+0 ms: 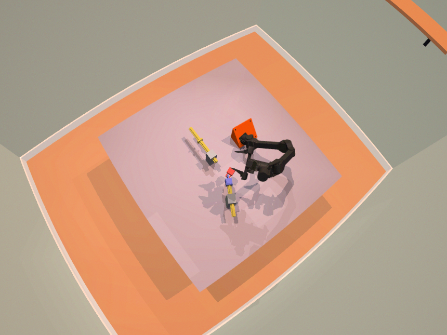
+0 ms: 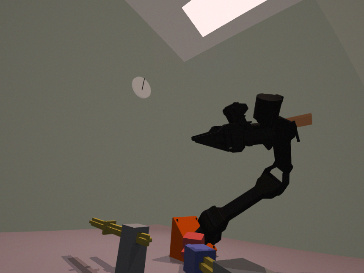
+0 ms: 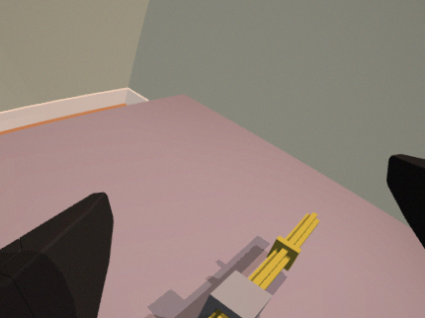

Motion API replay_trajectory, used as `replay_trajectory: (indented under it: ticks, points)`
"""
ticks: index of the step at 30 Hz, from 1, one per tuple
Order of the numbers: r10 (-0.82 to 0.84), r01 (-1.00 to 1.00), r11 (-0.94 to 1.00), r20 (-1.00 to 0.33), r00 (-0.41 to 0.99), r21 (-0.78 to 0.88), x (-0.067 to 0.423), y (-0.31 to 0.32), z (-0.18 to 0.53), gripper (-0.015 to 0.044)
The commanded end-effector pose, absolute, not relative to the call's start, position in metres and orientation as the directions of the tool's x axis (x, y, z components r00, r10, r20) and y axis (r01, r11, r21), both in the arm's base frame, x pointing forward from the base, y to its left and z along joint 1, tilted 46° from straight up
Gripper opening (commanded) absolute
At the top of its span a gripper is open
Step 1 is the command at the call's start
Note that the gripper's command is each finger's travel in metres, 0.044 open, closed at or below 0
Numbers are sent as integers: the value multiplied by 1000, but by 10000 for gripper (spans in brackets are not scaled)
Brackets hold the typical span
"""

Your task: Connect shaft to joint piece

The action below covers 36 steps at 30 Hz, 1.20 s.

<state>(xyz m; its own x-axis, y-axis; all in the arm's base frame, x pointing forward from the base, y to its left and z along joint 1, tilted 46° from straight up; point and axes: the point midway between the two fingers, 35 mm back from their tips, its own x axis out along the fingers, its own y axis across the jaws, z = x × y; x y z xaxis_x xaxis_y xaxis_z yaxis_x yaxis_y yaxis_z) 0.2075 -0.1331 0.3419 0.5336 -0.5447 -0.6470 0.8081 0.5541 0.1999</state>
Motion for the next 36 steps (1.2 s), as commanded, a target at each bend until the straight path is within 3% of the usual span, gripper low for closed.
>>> replay_trajectory:
  ticks: [1, 13, 23, 36]
  points:
    - [-464, 780, 606, -727, 507, 157, 192, -131, 315, 440]
    - [-135, 645, 725, -870, 475, 240, 149, -103, 246, 440]
    - [123, 495, 715, -786, 606, 493, 132, -65, 217, 440]
    - [180, 489, 644, -738, 651, 589, 134, -56, 213, 440]
